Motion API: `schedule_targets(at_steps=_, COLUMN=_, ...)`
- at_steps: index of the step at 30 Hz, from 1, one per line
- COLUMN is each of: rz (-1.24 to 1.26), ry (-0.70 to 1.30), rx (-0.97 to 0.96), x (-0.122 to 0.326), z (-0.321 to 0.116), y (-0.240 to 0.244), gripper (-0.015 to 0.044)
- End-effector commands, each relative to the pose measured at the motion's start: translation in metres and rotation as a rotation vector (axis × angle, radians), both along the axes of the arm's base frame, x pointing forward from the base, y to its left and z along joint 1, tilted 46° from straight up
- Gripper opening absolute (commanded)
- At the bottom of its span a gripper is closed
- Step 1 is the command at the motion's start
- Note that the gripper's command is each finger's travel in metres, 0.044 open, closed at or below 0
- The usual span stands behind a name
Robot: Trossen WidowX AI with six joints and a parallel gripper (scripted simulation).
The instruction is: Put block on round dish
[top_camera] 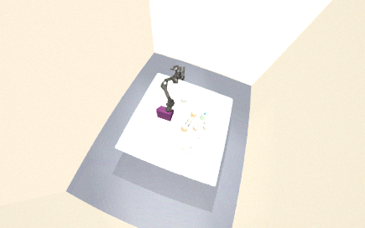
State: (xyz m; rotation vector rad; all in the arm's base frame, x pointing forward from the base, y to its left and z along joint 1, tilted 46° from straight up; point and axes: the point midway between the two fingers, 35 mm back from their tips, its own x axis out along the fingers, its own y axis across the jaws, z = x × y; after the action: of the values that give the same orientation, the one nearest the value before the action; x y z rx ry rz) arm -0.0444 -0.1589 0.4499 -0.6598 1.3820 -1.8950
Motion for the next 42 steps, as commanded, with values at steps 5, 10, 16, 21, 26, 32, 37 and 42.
schedule_targets(at_steps=5, rz=0.062, ry=0.030, rx=0.000, x=0.014, z=-0.005, y=-0.012, gripper=0.0440)
schedule_targets(at_steps=10, rz=0.153, ry=0.064, rx=0.010, x=0.034, z=-0.014, y=-0.029, gripper=0.0440)
schedule_targets(at_steps=16, rz=0.264, ry=0.091, rx=0.038, x=0.057, z=-0.030, y=-0.048, gripper=0.0440)
schedule_targets(at_steps=21, rz=0.358, ry=0.102, rx=0.073, x=0.076, z=-0.047, y=-0.062, gripper=0.0440)
schedule_targets(at_steps=26, rz=0.450, ry=0.101, rx=0.119, x=0.095, z=-0.066, y=-0.074, gripper=0.0440)
schedule_targets(at_steps=32, rz=0.557, ry=0.084, rx=0.187, x=0.115, z=-0.093, y=-0.086, gripper=0.0440)
schedule_targets(at_steps=37, rz=0.641, ry=0.057, rx=0.253, x=0.130, z=-0.118, y=-0.093, gripper=0.0440)
schedule_targets(at_steps=42, rz=0.719, ry=0.018, rx=0.328, x=0.143, z=-0.143, y=-0.096, gripper=0.0440)
